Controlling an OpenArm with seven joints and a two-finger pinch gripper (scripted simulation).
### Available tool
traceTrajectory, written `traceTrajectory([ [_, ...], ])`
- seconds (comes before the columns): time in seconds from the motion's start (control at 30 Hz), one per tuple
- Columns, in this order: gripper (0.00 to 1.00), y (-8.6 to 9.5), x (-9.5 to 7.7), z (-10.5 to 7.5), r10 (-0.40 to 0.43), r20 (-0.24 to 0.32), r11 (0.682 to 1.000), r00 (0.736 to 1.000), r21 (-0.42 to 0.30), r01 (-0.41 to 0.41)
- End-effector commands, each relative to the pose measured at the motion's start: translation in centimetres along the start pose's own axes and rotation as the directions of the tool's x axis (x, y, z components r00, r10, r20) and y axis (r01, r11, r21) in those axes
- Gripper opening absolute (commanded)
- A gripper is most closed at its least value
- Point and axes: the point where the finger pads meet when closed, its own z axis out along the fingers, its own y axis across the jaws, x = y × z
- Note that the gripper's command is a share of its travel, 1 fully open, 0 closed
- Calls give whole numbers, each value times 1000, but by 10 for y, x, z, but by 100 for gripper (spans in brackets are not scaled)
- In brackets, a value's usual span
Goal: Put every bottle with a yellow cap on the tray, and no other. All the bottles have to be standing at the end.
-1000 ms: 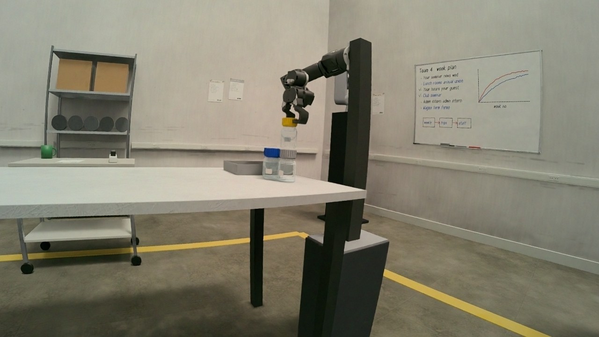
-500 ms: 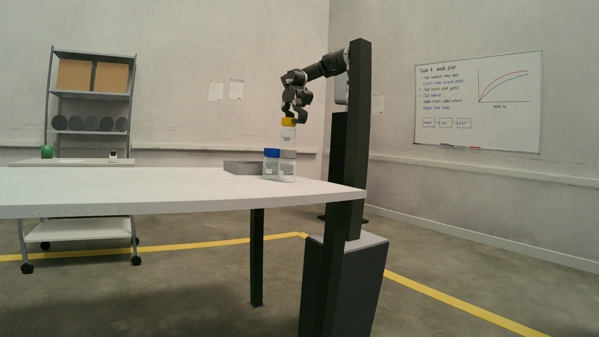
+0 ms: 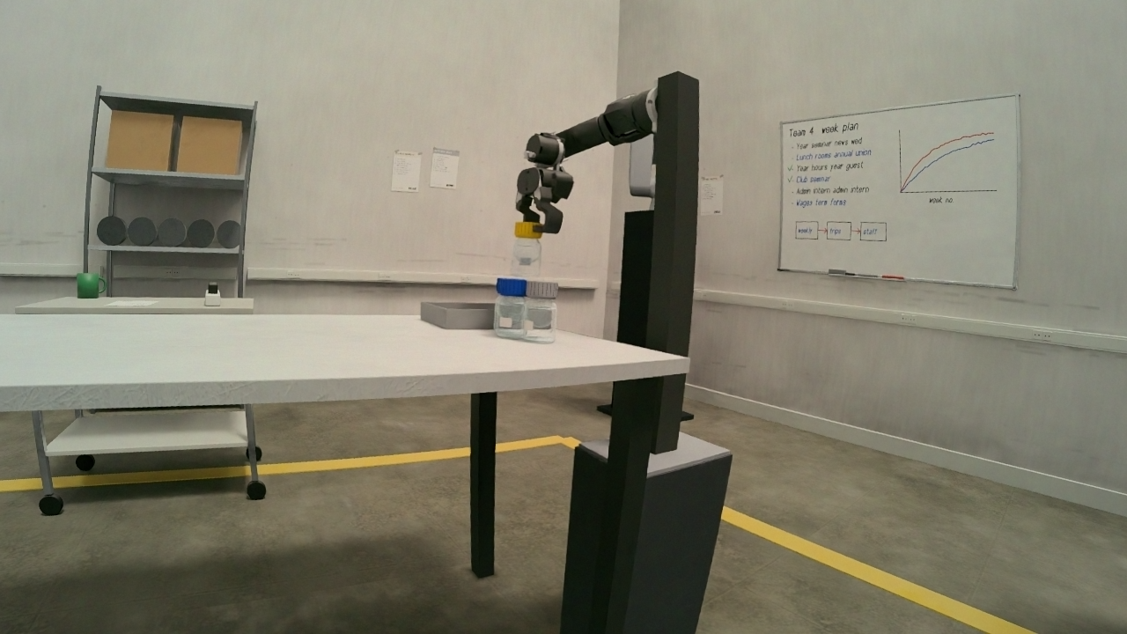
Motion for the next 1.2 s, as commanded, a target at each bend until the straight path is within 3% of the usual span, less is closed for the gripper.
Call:
traceTrajectory([
  [0.0, 0, 0, -4, -2, -16, 12, 1000, 1000, -19, 16],
  [0.27, 0, -26, -11, -2, -16, 12, 1000, 1000, -19, 16],
  [0.6, 0, -45, -17, -2, -16, 13, 1000, 1000, -18, 16],
  [0.9, 0, -51, -18, -2, -16, 13, 1000, 1000, -18, 16],
  [1.17, 0, -50, -18, -2, 46, 27, 999, 999, -7, -46],
])
